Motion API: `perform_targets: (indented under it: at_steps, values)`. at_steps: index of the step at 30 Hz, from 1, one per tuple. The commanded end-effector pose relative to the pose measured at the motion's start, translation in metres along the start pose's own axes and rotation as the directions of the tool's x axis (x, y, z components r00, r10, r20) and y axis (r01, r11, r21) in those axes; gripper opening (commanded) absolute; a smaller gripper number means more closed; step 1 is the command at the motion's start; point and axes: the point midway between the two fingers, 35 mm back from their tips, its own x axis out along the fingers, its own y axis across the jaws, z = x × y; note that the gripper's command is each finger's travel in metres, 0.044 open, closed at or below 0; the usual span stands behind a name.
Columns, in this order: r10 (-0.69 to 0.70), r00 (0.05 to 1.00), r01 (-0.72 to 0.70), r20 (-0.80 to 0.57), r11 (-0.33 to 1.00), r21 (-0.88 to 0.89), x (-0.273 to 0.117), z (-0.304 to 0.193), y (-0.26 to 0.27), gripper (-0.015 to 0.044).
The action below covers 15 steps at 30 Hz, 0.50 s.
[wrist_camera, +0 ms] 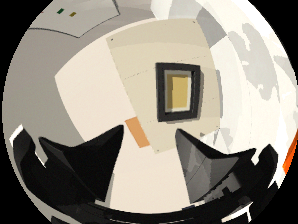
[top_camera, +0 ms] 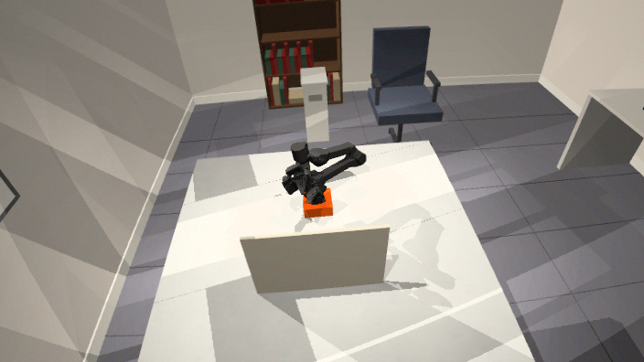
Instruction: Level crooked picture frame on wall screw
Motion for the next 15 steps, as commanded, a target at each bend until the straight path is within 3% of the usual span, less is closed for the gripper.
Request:
perform_targets:
  at_steps: [1,15]
  values:
    - [0.003,1.000,-0.003,0.005,1.000,-0.008,0.000,0.000,0.000,0.0260]
    - [0.004,1.000,-0.004,0.008,0.999,-0.039,0.017,0.009,-0.004,0.0260]
